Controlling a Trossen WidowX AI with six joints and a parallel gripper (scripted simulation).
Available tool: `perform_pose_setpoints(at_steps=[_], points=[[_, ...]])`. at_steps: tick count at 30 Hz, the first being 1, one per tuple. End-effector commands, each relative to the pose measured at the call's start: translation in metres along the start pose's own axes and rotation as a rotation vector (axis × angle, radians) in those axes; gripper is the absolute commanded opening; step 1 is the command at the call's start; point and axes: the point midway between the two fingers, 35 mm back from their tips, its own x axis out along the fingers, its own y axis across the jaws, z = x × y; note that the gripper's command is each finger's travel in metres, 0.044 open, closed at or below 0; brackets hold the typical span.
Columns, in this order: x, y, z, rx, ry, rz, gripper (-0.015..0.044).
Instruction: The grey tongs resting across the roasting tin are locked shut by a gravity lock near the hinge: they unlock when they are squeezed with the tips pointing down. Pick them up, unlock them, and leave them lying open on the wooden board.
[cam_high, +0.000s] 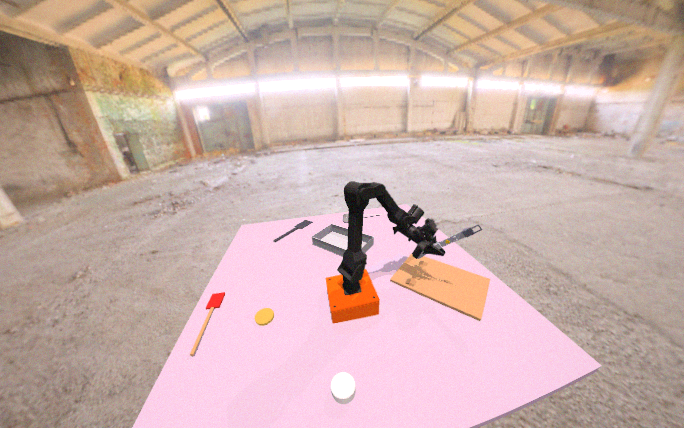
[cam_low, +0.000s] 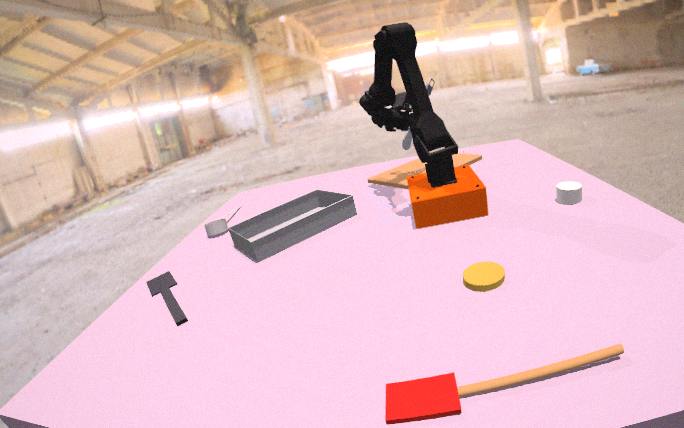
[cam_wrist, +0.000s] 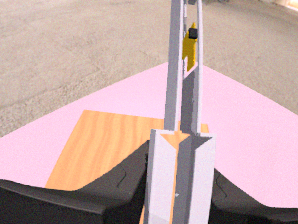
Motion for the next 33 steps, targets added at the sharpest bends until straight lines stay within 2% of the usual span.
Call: perform_pose_setpoints(at_steps=[1, 18, 33], points=[[0.003, 0.002, 0.002, 0.001, 0.020, -0.001, -0.0150], [0.034, 0.014, -0.007, -0.091, 0.374, 0.000, -0.0150], [0.045, 0.011, -0.010, -0.099, 0.715, -0.001, -0.0150]])
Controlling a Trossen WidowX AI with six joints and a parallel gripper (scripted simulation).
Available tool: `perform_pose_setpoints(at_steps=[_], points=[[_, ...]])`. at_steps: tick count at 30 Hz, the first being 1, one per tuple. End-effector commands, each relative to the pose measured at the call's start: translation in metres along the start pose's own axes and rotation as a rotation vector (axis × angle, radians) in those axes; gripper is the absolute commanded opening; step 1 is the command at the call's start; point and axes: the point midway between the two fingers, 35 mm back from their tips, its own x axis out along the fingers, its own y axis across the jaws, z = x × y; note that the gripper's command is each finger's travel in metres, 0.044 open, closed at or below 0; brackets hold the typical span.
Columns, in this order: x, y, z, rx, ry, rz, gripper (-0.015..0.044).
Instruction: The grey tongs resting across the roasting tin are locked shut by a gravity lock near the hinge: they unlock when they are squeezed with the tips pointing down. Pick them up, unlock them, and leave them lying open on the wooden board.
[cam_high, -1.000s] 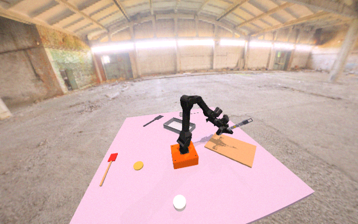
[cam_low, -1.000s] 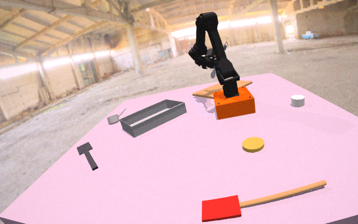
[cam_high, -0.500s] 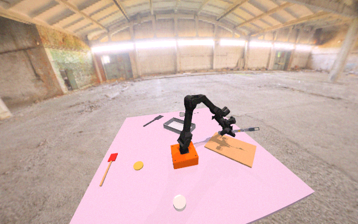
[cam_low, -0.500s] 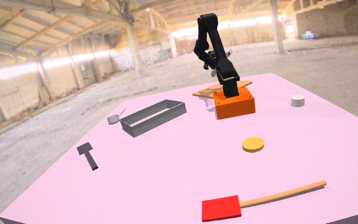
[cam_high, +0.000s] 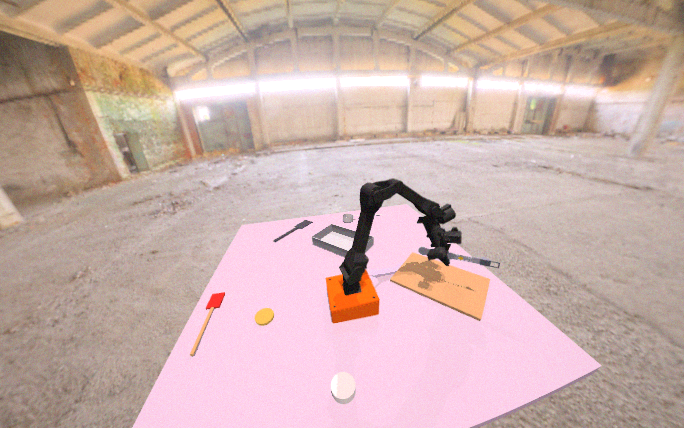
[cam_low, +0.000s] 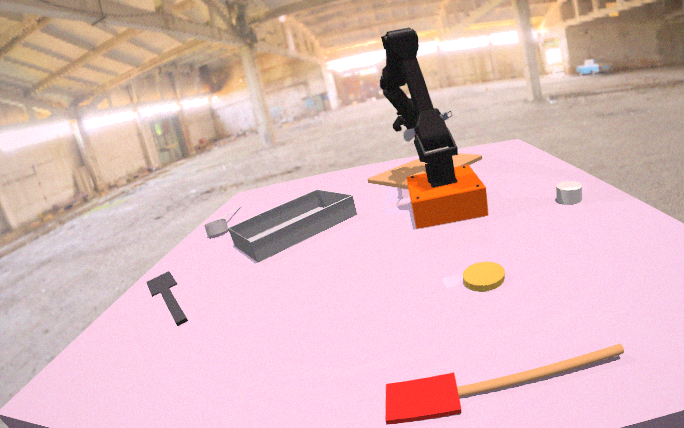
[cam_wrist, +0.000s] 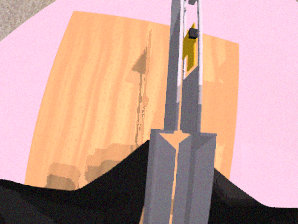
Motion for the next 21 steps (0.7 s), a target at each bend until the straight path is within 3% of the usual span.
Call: perform_pose_setpoints(at_steps=[1, 21], points=[[-0.001, -0.001, 0.004, 0.005, 0.094, 0.013, -0.0150], [-0.017, -0.013, 0.008, 0.095, 0.543, 0.077, -0.0150]])
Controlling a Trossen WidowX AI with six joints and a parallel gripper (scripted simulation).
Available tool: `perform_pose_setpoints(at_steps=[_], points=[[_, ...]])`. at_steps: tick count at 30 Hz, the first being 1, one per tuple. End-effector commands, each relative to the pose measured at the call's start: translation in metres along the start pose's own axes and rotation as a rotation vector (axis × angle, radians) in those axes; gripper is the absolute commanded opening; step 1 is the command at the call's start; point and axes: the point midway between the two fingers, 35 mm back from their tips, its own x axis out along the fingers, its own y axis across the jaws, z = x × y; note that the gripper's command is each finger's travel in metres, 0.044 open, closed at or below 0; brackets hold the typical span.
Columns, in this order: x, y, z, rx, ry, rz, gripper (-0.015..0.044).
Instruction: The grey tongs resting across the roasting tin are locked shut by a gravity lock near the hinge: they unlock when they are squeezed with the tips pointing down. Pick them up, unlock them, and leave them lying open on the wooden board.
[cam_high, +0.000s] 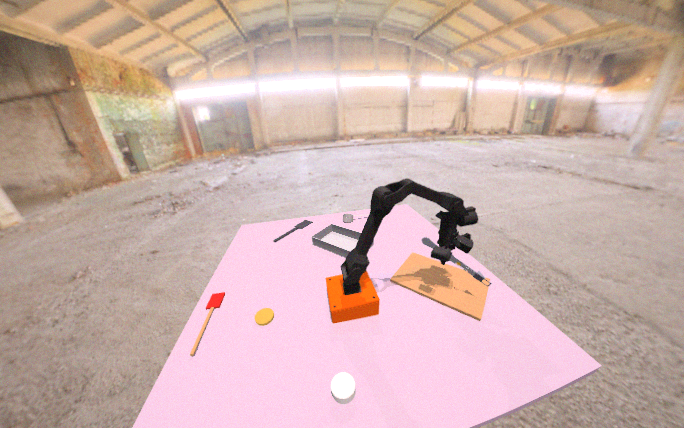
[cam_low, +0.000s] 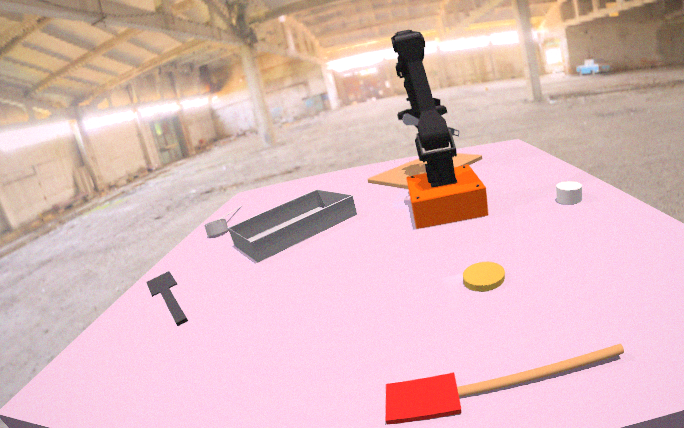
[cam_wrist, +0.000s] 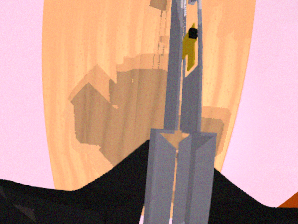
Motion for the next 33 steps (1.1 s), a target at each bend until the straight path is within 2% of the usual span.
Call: perform_pose_setpoints(at_steps=[1, 13, 33], points=[[-0.008, 0.000, 0.000, 0.016, 0.065, 0.024, -0.0150], [-0.005, 0.000, 0.000, 0.016, 0.065, 0.024, -0.0150], [0.027, 0.002, 0.000, 0.015, 0.064, 0.023, -0.0150]])
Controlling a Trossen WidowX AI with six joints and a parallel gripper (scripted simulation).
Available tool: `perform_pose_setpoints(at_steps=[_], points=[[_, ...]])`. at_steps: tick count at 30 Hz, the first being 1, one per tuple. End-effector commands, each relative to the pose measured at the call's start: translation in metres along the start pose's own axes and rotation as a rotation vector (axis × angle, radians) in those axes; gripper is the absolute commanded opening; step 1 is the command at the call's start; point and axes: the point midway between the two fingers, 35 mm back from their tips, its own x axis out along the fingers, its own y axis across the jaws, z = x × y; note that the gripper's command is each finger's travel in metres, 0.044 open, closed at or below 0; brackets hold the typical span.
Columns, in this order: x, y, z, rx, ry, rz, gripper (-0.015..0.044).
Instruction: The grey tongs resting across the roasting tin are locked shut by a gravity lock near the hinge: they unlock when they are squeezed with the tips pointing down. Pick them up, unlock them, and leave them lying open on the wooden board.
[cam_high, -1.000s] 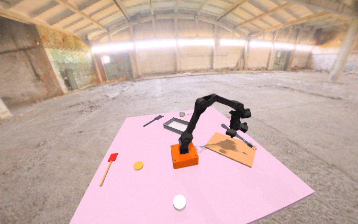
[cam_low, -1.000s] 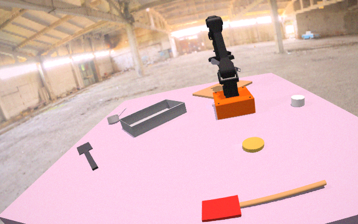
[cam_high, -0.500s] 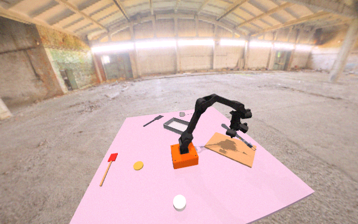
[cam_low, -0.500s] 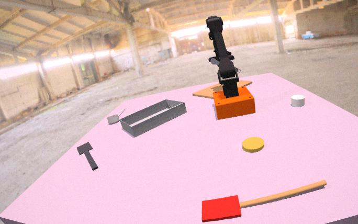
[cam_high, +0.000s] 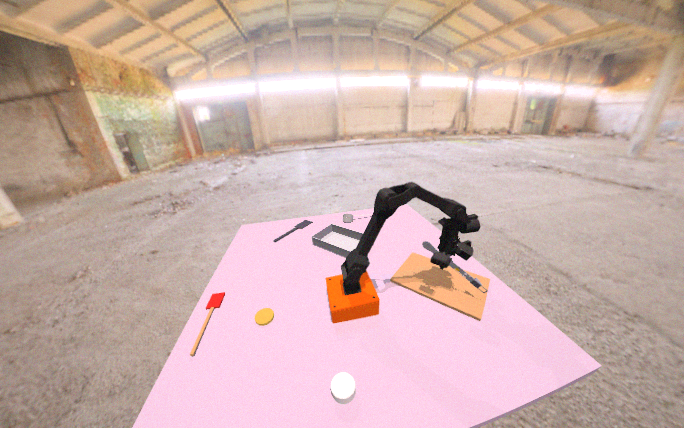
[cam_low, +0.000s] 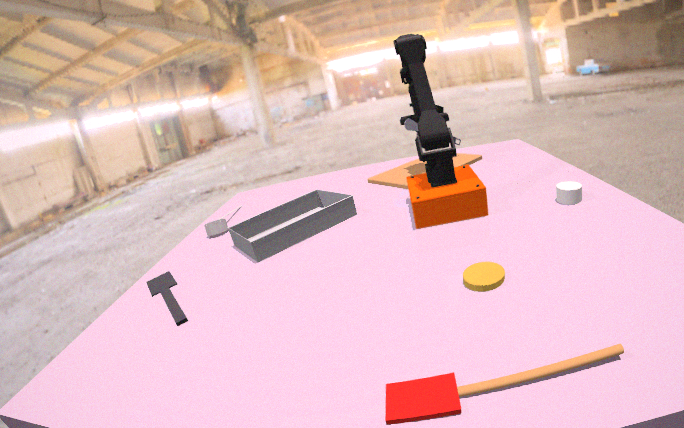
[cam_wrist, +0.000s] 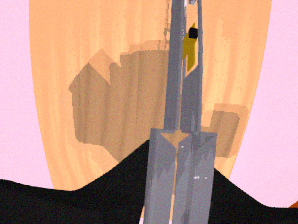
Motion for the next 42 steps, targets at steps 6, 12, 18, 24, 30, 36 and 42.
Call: perform_pose_setpoints(at_steps=[6, 12, 18, 24, 30, 36, 42], points=[[0.014, 0.002, 0.001, -0.005, -0.003, 0.007, -0.0150], [0.024, 0.002, 0.001, -0.005, -0.003, 0.006, -0.0150], [0.034, 0.001, 0.000, -0.005, -0.003, 0.006, -0.0150], [0.043, 0.001, 0.000, -0.006, -0.003, 0.005, -0.0150], [0.053, 0.000, -0.001, -0.006, -0.003, 0.005, -0.0150], [0.053, -0.002, -0.002, -0.003, 0.001, -0.001, -0.0124], [0.053, -0.002, -0.002, -0.003, 0.001, -0.001, 0.0034]])
